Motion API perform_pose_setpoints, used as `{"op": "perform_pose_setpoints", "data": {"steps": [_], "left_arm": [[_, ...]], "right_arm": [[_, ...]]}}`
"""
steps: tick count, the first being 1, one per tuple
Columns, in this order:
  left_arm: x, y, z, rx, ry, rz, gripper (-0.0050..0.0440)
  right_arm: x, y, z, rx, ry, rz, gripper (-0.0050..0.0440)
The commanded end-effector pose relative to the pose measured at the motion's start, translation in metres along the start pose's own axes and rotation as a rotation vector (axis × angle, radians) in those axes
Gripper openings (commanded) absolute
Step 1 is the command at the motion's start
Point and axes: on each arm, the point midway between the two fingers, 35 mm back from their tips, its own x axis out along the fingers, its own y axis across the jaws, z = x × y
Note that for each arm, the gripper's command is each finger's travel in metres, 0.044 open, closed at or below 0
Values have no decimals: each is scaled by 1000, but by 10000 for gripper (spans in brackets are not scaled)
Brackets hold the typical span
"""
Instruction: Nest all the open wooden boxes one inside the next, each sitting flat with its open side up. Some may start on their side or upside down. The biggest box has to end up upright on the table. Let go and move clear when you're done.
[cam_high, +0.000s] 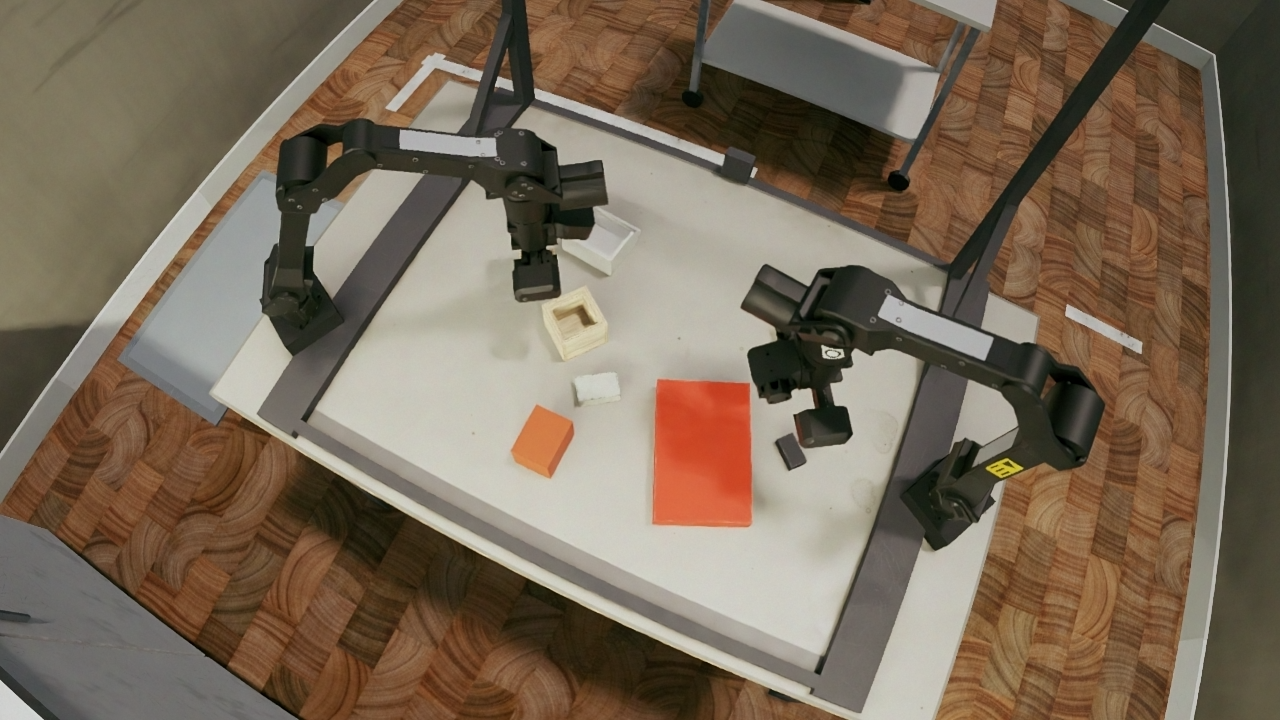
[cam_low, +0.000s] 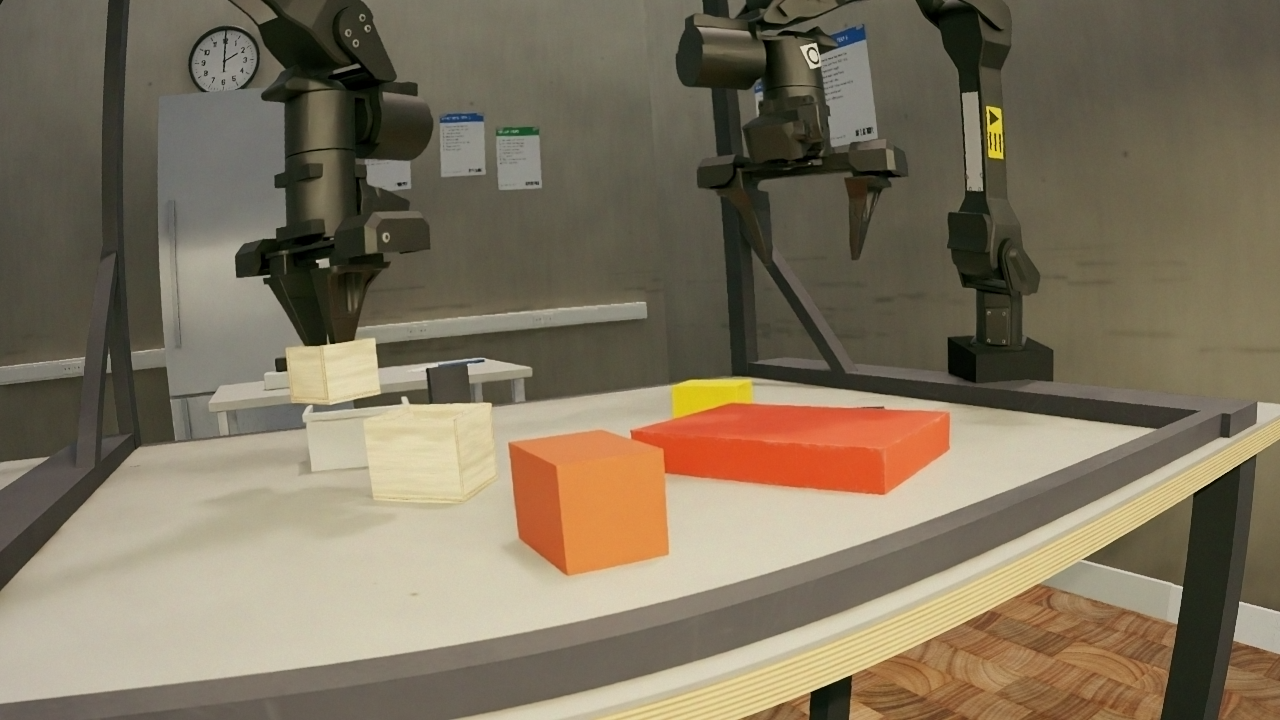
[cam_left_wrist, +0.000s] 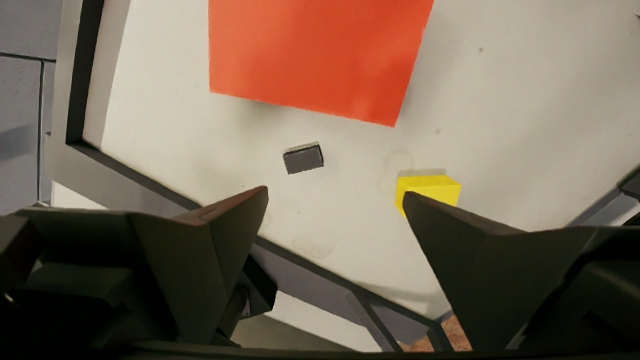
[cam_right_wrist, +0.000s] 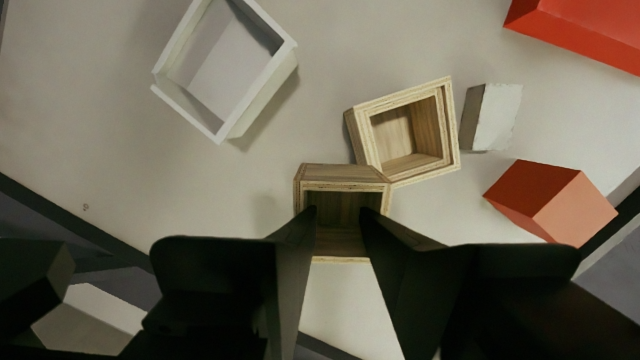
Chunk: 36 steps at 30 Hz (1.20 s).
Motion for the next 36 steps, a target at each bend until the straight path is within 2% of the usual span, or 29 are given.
{"op": "perform_pose_setpoints", "data": {"steps": [1, 19, 29, 33, 36], "left_arm": [[-6, -1, 2, -5, -19, -10, 400], [-6, -1, 2, -5, -19, -10, 400], [-6, -1, 2, -5, -19, -10, 400], [-5, 5, 6, -28, -34, -35, 400], [3, 0, 14, -9, -23, -89, 400]], "right_arm": [[-8, -10, 14, -1, -5, 3, 207], [-24, -48, 43, -1, 0, 1, 207], [-29, -60, 49, -1, 2, -1, 207], [-33, -59, 47, 1, -6, -4, 207], [-33, -59, 47, 1, -6, -4, 207]]}}
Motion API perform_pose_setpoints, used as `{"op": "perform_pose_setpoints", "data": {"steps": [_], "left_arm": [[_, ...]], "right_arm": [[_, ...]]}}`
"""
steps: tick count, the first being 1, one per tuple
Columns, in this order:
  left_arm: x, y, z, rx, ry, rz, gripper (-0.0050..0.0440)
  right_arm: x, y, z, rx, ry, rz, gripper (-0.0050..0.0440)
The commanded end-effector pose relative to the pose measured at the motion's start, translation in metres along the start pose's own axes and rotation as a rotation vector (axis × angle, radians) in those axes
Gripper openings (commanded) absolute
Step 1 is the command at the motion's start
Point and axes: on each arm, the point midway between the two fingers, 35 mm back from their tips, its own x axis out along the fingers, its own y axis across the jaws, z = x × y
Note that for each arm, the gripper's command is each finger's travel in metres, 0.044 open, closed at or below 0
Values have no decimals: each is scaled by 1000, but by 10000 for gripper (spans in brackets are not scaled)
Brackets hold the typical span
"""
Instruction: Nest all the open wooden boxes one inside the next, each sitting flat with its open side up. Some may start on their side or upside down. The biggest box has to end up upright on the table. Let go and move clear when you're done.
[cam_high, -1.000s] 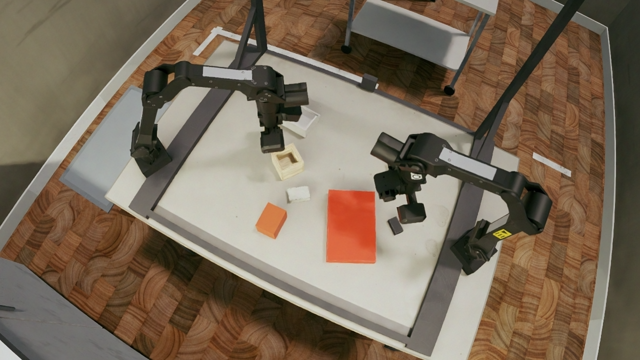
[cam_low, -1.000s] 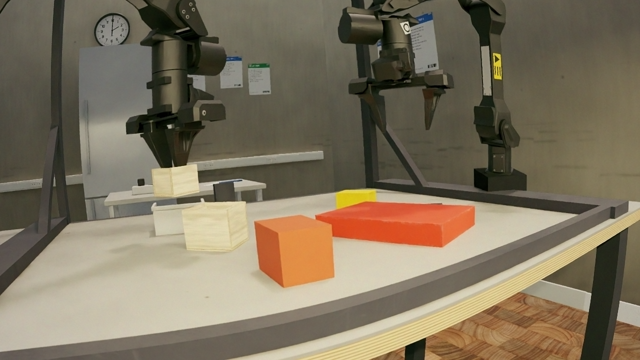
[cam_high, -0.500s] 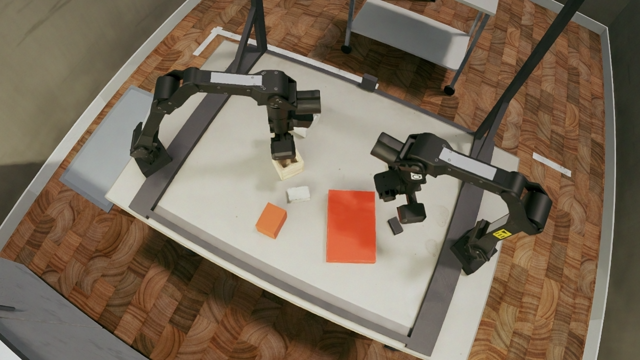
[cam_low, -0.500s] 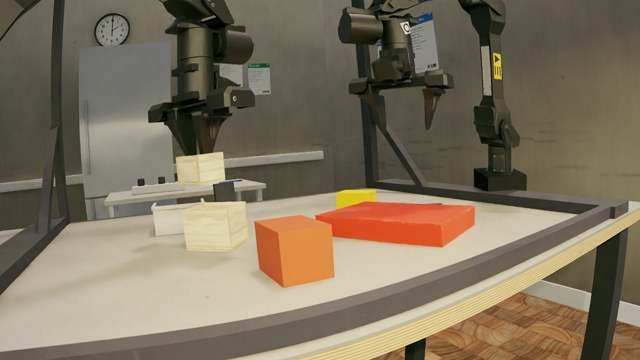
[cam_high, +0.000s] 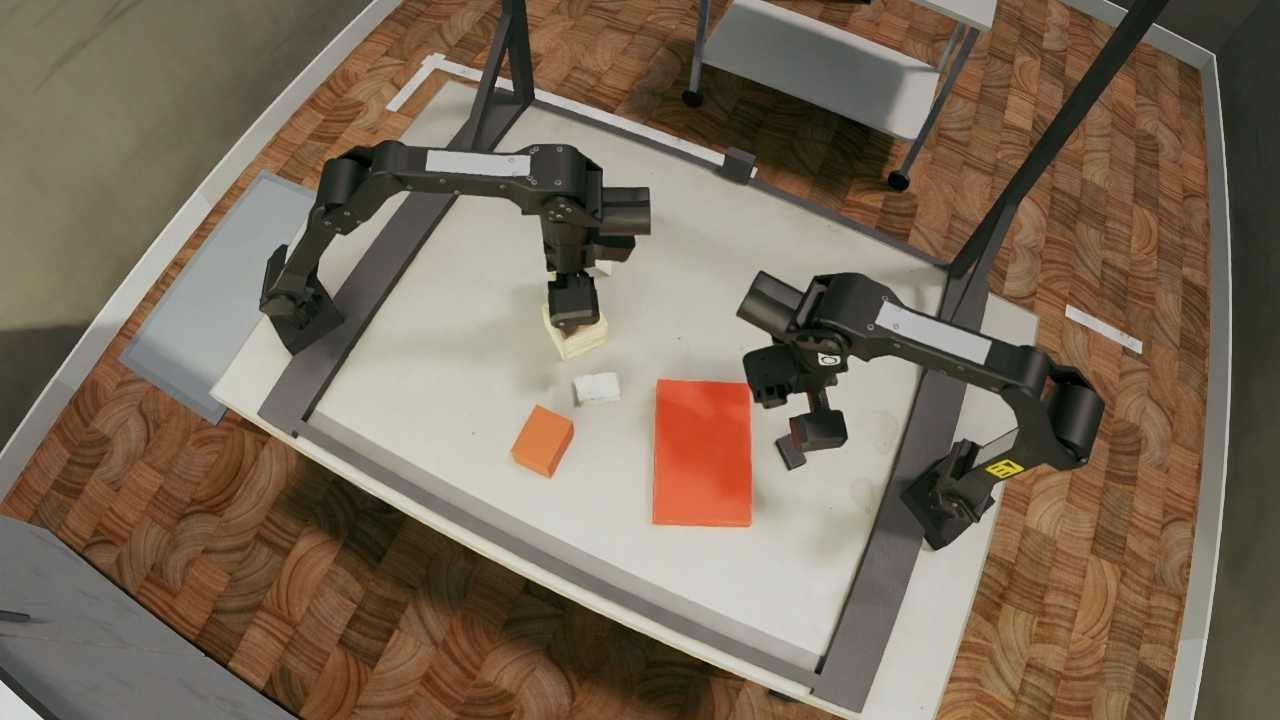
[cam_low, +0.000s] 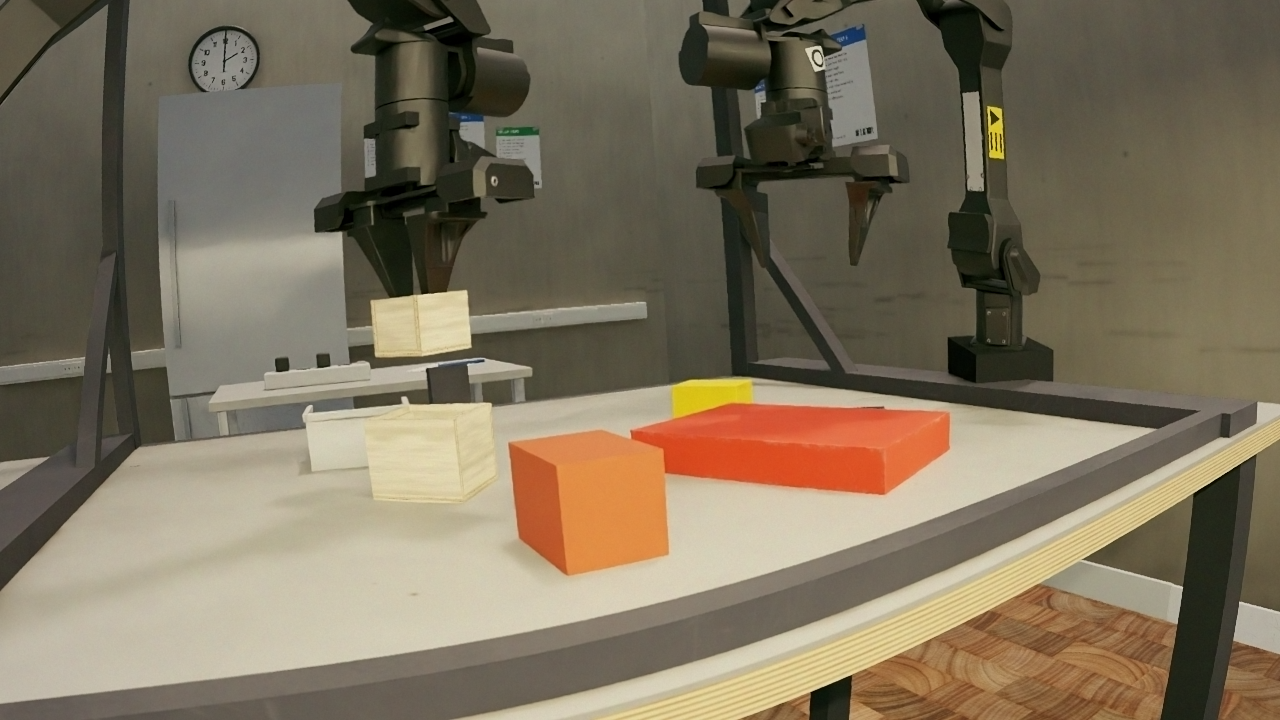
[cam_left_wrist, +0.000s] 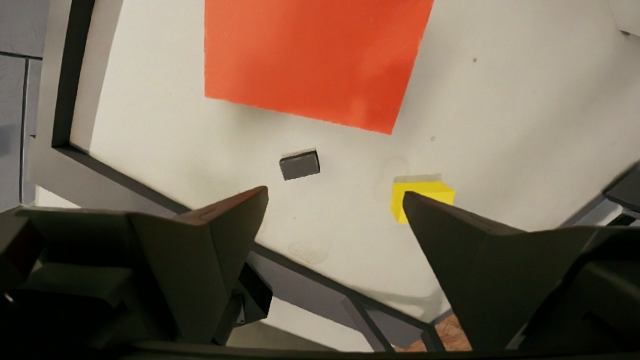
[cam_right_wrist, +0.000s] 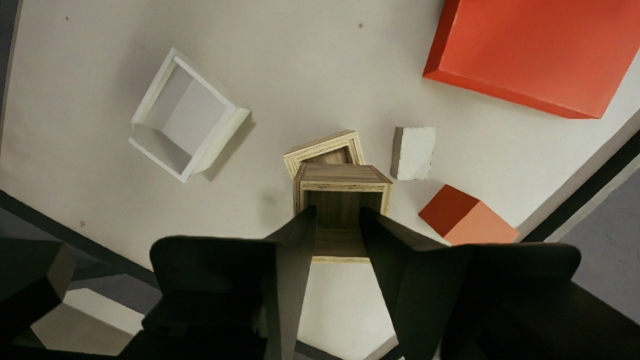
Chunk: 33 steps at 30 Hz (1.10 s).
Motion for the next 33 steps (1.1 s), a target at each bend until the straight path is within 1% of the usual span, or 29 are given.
{"op": "perform_pose_setpoints", "data": {"steps": [1, 2, 8, 17, 19, 26, 33], "left_arm": [[0, -1, 7, 7, -14, -62, 400], [0, -1, 7, 7, -14, -62, 400], [12, -12, 27, 56, -20, -201, 400], [19, -20, 60, 148, -101, -409, 400], [19, -20, 60, 148, -101, -409, 400], [19, -22, 86, 238, -204, -555, 400], [15, -19, 111, 347, -335, -681, 400]], "right_arm": [[-5, -1, 2, -3, -14, 0, 207], [-5, -1, 2, -3, -14, 0, 207], [-5, -1, 2, -3, -14, 0, 207], [-5, -1, 2, -3, -14, 0, 207], [-5, -1, 2, -3, -14, 0, 207], [-5, -1, 2, -3, -14, 0, 207], [-5, -1, 2, -3, -14, 0, 207]]}}
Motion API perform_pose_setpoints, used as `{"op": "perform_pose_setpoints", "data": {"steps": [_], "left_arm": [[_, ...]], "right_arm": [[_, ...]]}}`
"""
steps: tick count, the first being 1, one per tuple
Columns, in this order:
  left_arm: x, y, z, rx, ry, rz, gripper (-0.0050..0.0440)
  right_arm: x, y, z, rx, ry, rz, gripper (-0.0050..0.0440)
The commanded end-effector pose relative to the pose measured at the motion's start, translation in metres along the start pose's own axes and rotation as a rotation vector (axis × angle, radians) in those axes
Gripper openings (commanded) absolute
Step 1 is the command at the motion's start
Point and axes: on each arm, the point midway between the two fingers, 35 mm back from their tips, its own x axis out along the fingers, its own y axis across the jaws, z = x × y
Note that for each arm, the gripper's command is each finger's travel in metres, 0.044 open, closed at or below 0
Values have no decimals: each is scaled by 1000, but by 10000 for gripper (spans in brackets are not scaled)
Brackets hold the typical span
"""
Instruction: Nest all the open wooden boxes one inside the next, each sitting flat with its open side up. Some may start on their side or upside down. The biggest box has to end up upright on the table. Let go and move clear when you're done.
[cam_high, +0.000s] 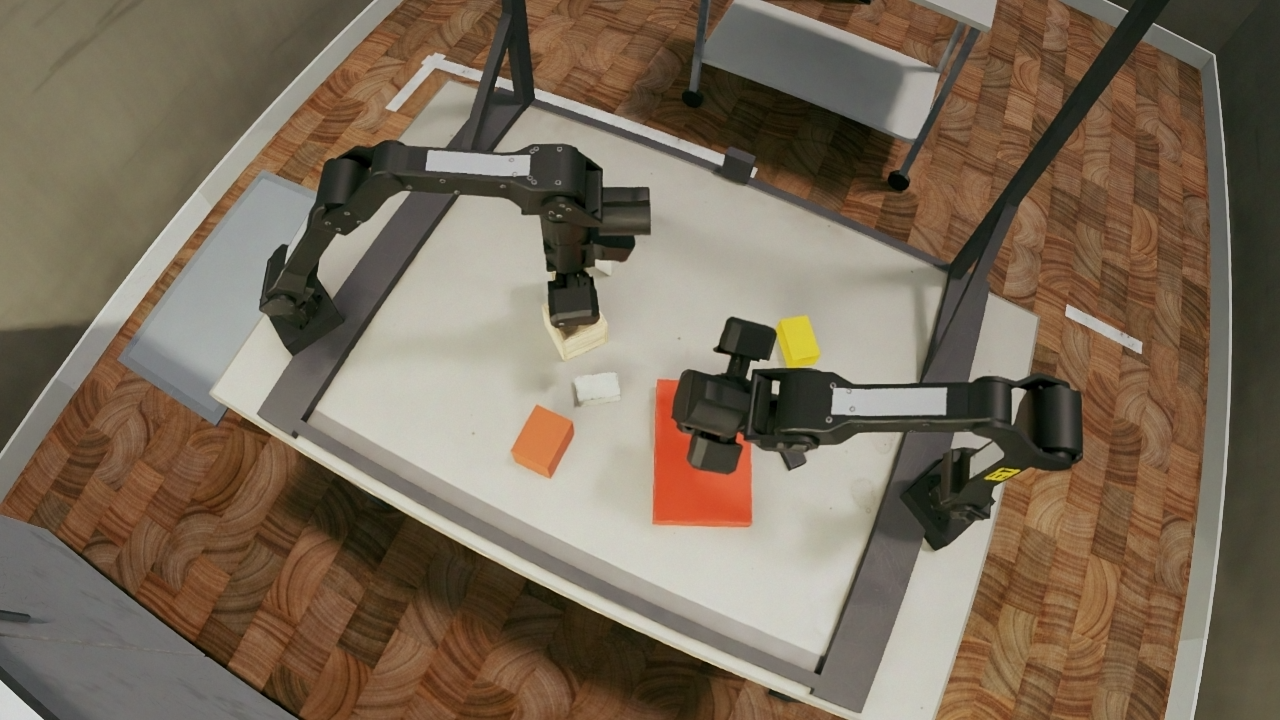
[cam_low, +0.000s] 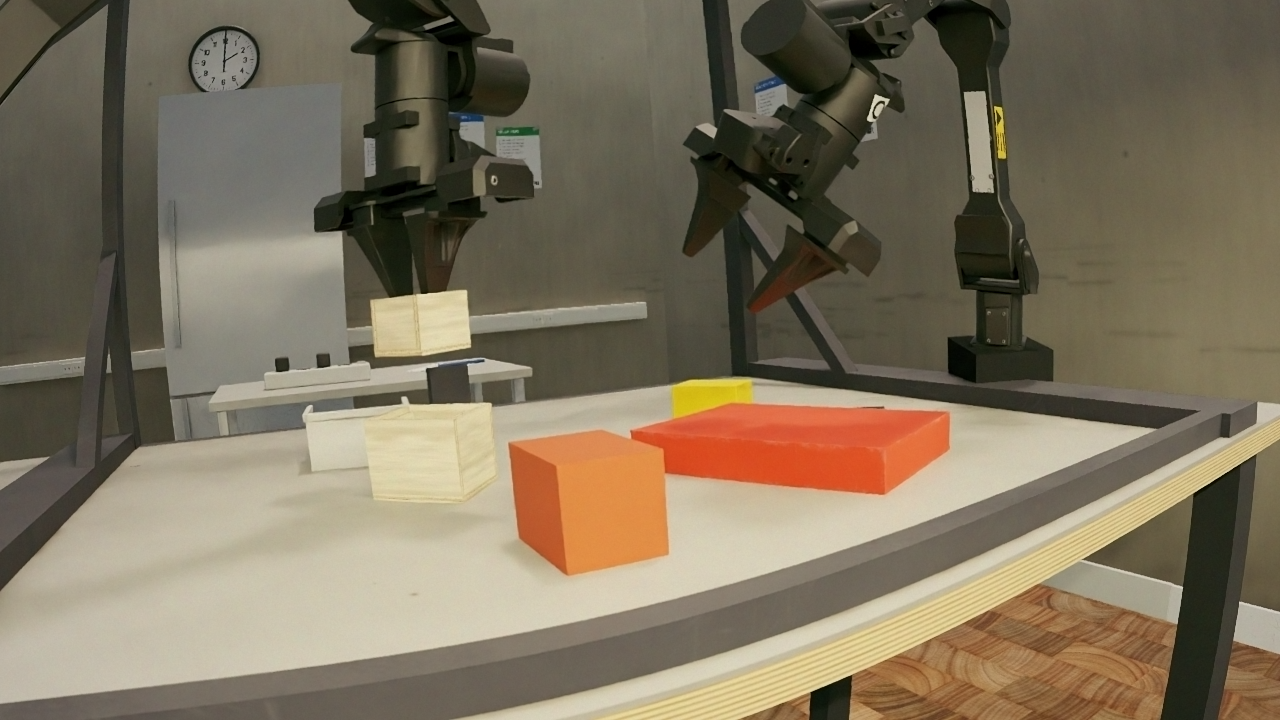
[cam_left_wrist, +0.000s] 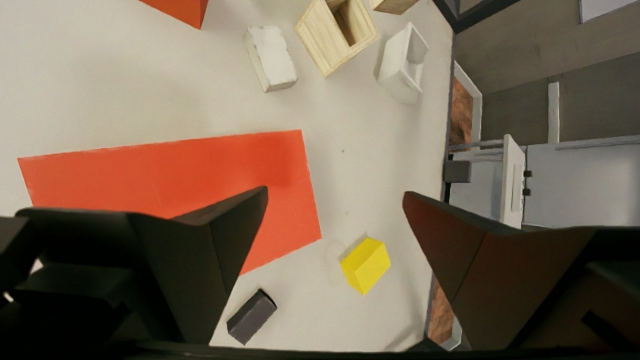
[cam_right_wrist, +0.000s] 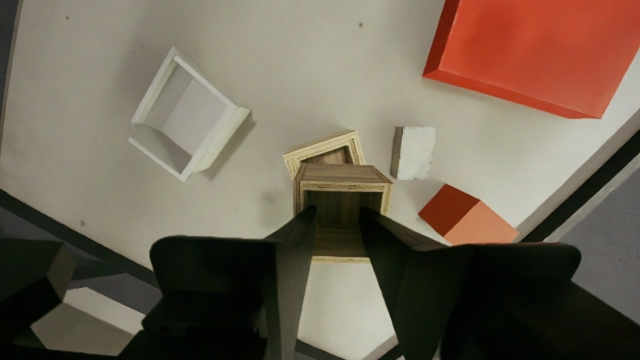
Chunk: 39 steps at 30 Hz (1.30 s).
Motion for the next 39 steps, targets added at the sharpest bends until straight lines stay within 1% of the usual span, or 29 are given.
{"op": "perform_pose_setpoints", "data": {"steps": [1, 3, 11, 18, 20, 28, 35, 37, 39], "left_arm": [[-2, 5, 16, 90, -78, -87, 400], [-2, 5, 16, 90, -78, -87, 400], [-11, 18, 38, 265, -228, -196, 400], [-25, 30, 53, 437, -370, -263, 400], [-25, 30, 53, 437, -370, -263, 400], [-46, 46, 62, 653, -536, -309, 400], [-66, 59, 64, 853, -677, -322, 400], [-66, 59, 64, 853, -677, -322, 400], [-70, 62, 63, 891, -702, -322, 400]], "right_arm": [[-5, -1, 3, -2, -16, 0, 207], [-5, -1, 3, -2, -16, 0, 207], [-5, -1, 3, -2, -16, 0, 207], [-5, -1, 3, -2, -16, 0, 207], [-5, -1, 3, -2, -16, 0, 207], [-5, -1, 3, -2, -16, 0, 207], [-5, -1, 3, -2, -16, 0, 207], [-5, -1, 3, -2, -16, 0, 207], [-5, -1, 3, -2, -16, 0, 207]]}}
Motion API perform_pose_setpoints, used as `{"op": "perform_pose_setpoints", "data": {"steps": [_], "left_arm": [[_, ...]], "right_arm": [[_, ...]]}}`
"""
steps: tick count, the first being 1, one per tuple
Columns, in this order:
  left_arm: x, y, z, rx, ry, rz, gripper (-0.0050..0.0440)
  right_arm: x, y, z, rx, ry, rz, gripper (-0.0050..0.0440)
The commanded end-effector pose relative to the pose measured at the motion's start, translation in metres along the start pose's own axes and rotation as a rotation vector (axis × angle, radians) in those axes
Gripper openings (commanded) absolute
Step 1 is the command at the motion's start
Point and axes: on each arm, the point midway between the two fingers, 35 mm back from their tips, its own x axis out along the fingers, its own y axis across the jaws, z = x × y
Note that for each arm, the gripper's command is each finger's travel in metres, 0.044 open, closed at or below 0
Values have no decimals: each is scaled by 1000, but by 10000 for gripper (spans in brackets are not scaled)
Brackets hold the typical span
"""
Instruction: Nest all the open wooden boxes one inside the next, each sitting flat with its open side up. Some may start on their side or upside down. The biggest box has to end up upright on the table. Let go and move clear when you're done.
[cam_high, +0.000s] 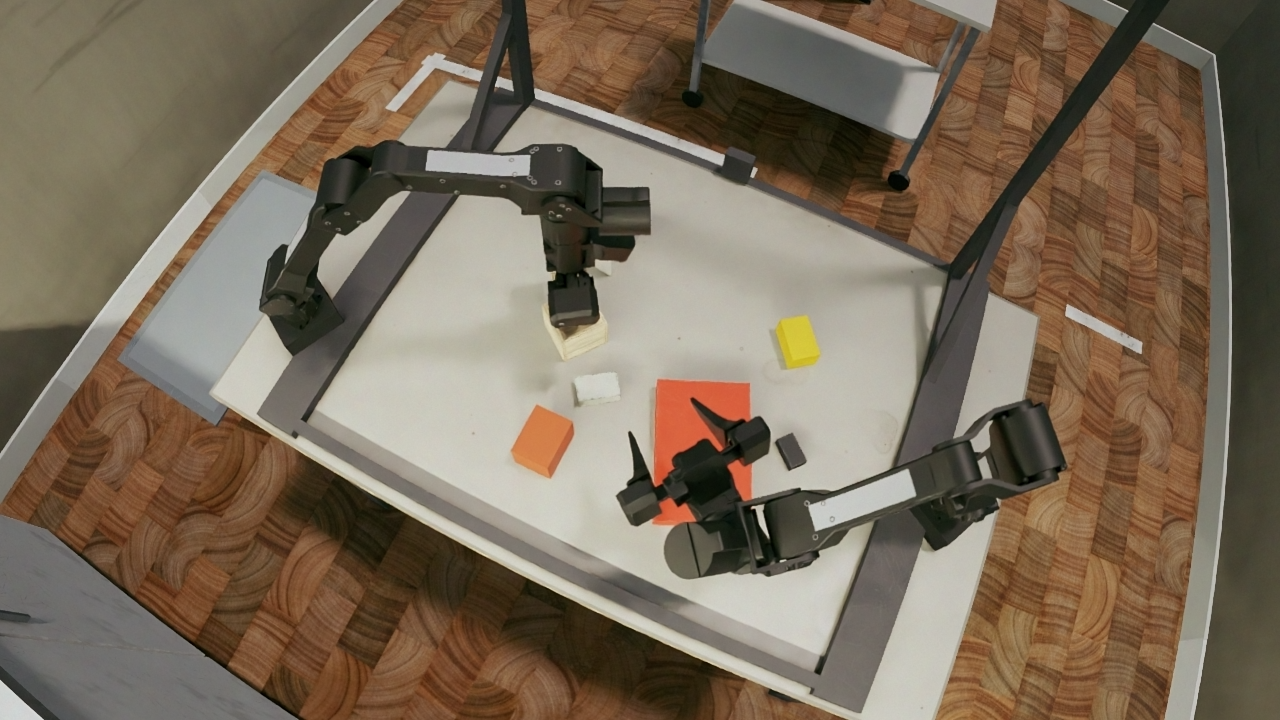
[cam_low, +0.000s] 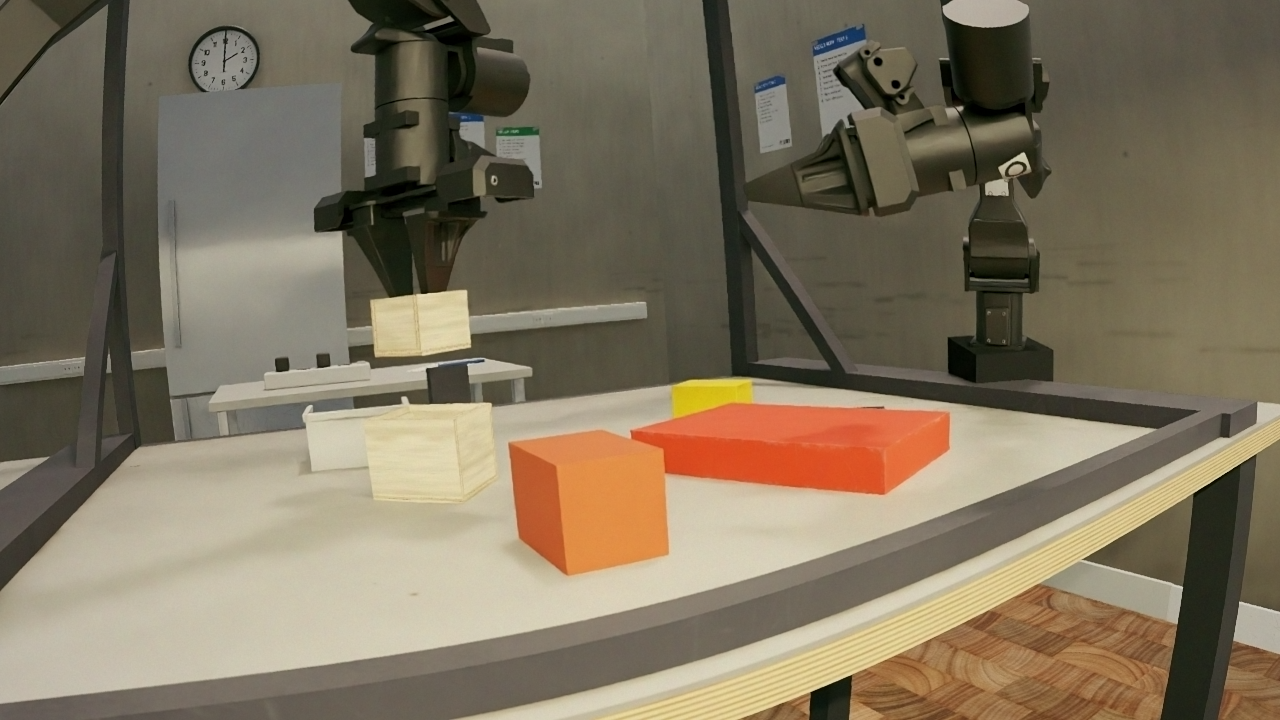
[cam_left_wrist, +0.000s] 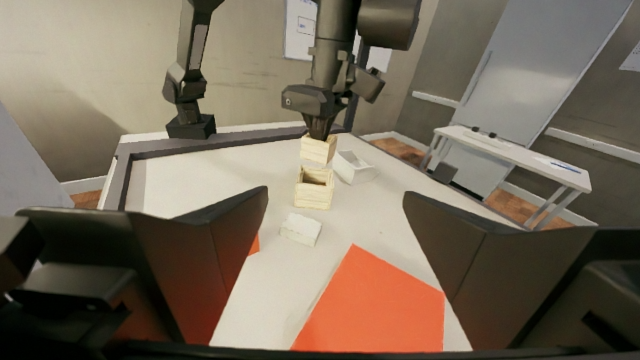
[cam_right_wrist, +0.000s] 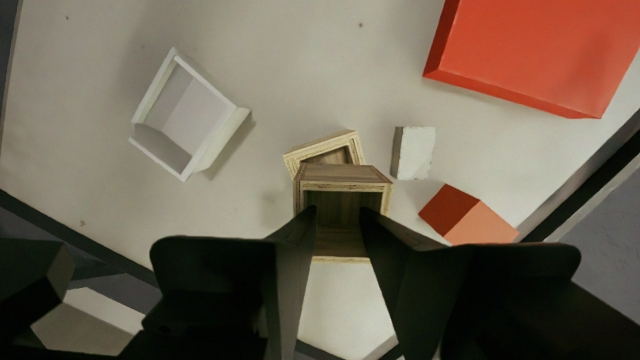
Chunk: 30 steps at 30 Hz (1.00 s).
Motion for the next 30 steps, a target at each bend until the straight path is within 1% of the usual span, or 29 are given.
{"op": "perform_pose_setpoints", "data": {"steps": [1, 6, 7, 15, 17, 30], "left_arm": [[-8, 3, 3, 87, -50, -15, 400], [-9, 4, 6, 104, -57, -15, 400], [-9, 3, 12, 115, -58, -12, 400], [-9, 3, 12, 115, -58, -12, 400], [-9, 3, 12, 115, -58, -12, 400], [-9, 3, 12, 115, -58, -12, 400]], "right_arm": [[-5, -1, 3, -2, -16, 0, 207], [-5, -1, 3, -2, -16, 0, 207], [-5, -1, 3, -2, -16, 0, 207], [-8, -1, 5, -31, -28, 1, 207], [-5, 0, 3, -77, -18, 3, 207], [-8, 2, 6, -529, -33, 0, 207]]}}
